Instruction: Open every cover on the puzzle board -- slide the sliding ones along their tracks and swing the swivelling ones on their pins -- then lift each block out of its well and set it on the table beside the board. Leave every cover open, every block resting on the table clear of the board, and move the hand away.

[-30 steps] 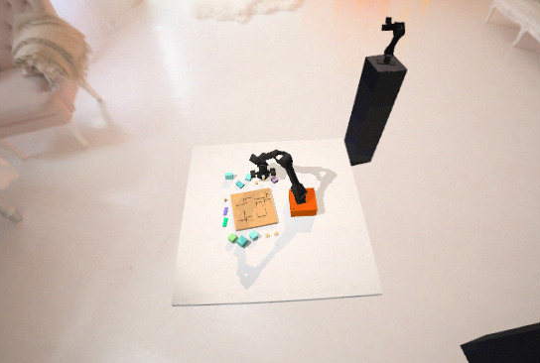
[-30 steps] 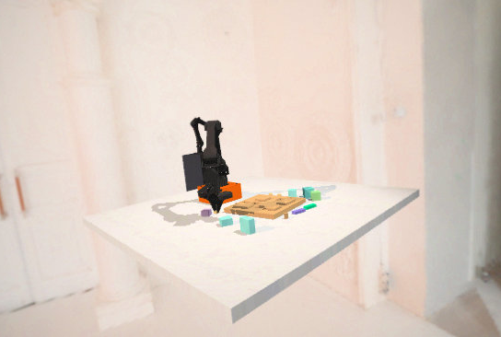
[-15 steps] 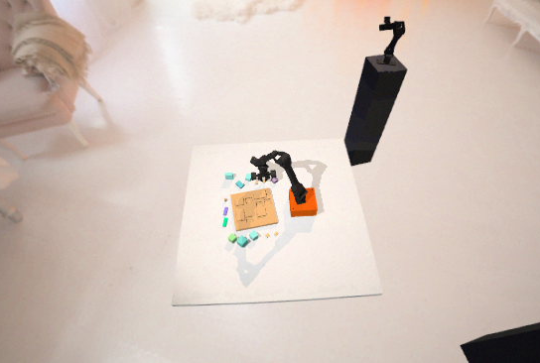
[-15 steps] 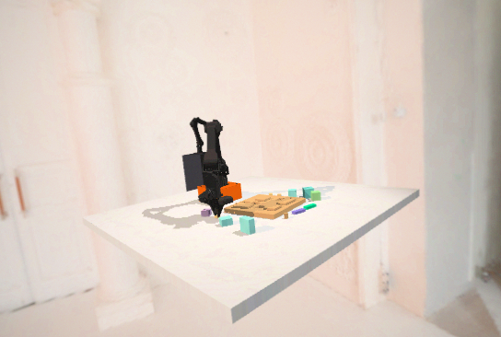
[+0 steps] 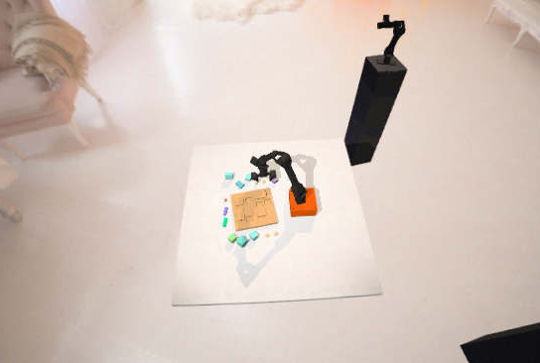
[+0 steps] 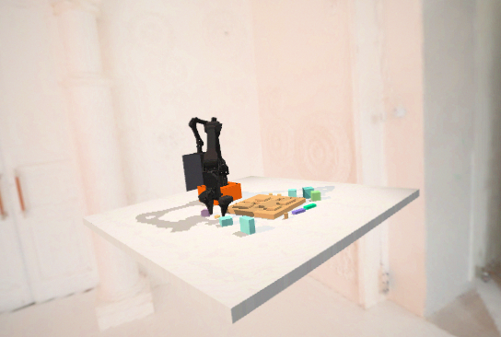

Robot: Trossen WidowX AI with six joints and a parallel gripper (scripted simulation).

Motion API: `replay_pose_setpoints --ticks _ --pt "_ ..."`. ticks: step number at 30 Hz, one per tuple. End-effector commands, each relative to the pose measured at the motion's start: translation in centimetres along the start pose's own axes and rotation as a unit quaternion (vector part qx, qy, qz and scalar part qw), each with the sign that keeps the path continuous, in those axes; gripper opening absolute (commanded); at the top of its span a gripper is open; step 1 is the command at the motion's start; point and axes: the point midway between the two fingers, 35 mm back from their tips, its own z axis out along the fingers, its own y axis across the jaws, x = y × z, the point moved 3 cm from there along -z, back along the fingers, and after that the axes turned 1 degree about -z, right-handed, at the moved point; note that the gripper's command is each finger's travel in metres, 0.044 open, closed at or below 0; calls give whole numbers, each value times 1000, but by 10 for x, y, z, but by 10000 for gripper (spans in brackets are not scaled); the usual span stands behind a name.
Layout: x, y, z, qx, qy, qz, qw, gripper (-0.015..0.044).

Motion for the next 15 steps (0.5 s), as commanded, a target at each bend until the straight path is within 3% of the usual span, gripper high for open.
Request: replay_pose_setpoints --ticks 1,15 --pt "-1 1 -10 -2 -2 0 1000 440" --pt "-1 1 -54 -3 -1 -1 1000 440"
